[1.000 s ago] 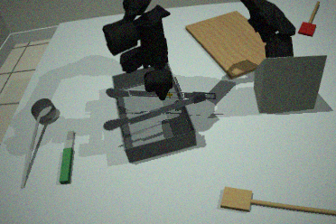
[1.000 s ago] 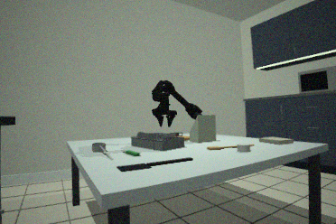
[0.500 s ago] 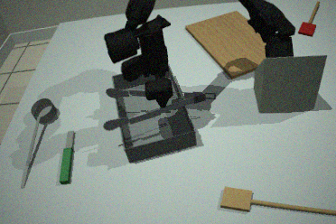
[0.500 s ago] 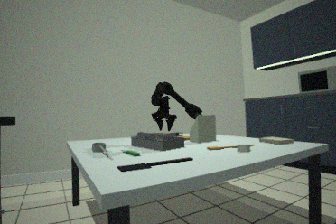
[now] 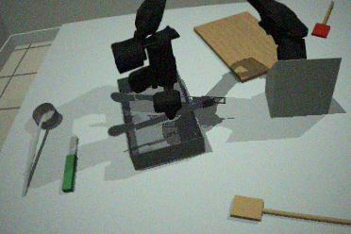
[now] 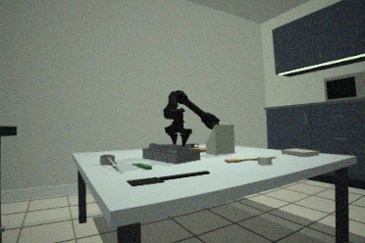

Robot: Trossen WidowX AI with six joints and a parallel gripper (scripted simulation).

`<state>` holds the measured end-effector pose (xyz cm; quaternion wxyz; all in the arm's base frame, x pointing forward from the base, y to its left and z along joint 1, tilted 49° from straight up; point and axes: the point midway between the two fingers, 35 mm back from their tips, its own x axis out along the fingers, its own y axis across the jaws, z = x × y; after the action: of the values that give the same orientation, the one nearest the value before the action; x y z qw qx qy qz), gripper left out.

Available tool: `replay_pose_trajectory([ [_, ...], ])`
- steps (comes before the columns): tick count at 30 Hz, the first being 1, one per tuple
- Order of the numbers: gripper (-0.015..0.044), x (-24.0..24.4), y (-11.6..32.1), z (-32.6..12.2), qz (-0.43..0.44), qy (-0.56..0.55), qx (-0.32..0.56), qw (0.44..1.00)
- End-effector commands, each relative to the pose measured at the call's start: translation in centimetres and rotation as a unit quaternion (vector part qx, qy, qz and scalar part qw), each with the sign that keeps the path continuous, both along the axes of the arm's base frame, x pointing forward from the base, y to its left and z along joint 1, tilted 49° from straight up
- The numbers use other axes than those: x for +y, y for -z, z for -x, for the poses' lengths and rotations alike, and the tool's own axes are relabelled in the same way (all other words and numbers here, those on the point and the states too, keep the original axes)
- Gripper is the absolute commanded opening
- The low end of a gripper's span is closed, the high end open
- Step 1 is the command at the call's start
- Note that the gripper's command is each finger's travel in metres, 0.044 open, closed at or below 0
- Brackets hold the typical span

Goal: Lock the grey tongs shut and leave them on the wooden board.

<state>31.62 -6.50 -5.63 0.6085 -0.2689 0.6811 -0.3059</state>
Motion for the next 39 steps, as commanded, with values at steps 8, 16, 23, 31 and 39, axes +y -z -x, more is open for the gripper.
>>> replay_pose_trajectory([
  [8, 0.044, -1.5, 1.1, 0.4, 0.003, -0.001, 0.003, 1.0],
  [16, 0.044, -2.5, 1.9, 0.7, 0.004, 0.0, 0.004, 1.0],
  [23, 0.044, -3.3, 2.6, 1.0, 0.006, 0.0, 0.004, 1.0],
  [31, 0.0348, -3.2, 2.6, 0.9, 0.004, 0.001, 0.001, 1.0],
  [39, 0.0295, -3.2, 2.6, 0.9, 0.004, 0.001, 0.001, 1.0],
])
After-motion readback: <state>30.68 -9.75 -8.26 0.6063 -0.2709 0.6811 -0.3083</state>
